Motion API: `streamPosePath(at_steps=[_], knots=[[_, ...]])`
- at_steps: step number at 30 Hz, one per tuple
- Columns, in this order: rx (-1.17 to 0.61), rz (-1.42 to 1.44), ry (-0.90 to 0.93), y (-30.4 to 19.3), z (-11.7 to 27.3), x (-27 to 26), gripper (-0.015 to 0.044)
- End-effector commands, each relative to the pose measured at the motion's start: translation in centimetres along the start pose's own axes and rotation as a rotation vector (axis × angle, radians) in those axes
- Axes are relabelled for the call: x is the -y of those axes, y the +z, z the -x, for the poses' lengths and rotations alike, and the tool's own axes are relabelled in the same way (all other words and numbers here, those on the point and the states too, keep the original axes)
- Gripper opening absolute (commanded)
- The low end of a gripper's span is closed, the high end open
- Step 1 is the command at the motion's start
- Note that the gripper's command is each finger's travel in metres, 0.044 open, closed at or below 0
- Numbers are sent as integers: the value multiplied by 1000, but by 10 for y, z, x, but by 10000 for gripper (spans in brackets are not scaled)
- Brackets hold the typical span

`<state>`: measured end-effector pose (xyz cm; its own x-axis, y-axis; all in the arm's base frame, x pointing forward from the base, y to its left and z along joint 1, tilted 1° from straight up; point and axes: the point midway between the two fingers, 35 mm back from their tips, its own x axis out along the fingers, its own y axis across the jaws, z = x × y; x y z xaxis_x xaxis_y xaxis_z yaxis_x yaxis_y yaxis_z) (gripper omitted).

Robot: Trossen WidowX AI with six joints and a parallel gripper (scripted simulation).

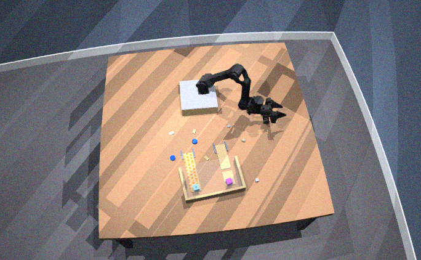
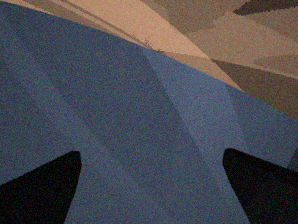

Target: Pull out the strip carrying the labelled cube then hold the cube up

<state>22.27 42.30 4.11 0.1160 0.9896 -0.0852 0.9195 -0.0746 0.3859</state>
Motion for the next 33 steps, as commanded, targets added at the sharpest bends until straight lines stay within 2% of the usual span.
streamPosePath(at_steps=[1,5,10,17,25,33], knots=[[5,12,6,0,1,-3,400],[125,256,115,3,27,-58,400],[359,610,213,8,84,-128,400],[713,1007,200,9,174,-187,400],[1093,1339,5,5,278,-211,400],[1417,1566,-389,-4,380,-197,400]])
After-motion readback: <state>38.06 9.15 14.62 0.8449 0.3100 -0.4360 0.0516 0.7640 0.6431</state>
